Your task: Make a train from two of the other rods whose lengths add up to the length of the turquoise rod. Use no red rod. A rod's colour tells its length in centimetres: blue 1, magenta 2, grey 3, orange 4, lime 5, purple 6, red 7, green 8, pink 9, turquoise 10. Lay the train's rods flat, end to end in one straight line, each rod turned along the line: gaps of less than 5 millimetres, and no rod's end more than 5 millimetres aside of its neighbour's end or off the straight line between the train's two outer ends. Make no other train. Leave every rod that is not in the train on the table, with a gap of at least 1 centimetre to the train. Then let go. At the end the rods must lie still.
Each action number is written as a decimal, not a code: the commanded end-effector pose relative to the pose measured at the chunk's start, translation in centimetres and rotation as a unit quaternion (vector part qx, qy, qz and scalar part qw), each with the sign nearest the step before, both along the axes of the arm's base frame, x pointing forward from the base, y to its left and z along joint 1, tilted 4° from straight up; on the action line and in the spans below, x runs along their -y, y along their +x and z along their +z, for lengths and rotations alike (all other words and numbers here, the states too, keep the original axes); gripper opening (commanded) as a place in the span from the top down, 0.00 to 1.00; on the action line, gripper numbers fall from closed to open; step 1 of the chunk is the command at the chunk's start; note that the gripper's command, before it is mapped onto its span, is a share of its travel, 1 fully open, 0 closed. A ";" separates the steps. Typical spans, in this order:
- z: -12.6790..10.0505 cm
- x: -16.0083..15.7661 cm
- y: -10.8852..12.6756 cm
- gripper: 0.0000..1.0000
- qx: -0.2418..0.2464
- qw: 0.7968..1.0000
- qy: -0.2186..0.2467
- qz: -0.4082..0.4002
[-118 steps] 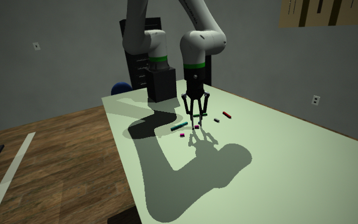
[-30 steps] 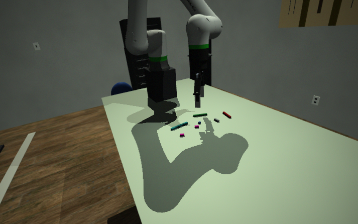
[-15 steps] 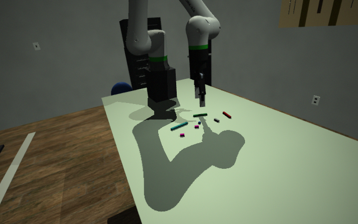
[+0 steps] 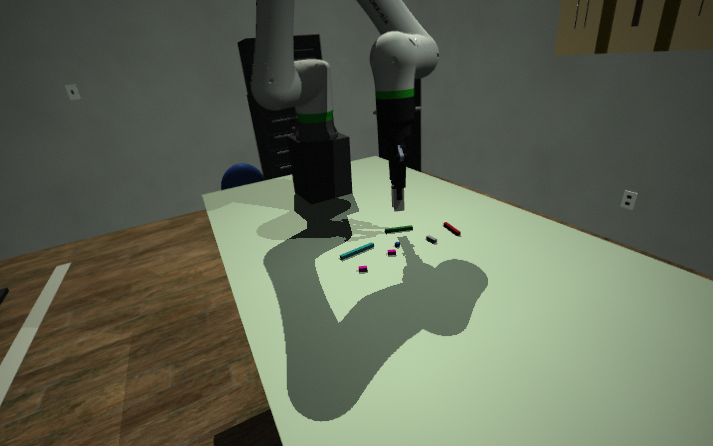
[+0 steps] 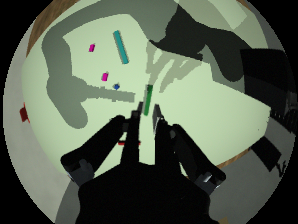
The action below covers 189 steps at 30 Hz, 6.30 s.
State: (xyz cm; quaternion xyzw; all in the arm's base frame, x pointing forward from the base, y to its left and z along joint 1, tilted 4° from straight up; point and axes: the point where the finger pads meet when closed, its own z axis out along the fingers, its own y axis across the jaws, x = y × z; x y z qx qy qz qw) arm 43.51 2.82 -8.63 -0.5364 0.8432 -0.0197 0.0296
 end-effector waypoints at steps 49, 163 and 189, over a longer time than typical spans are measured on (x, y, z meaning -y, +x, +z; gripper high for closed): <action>-2.7 0.0 0.2 0.85 0.000 1.000 0.000 0.007; -6.9 0.0 0.5 0.85 0.000 1.000 0.000 0.007; -6.9 0.0 0.5 0.97 0.000 1.000 0.000 0.007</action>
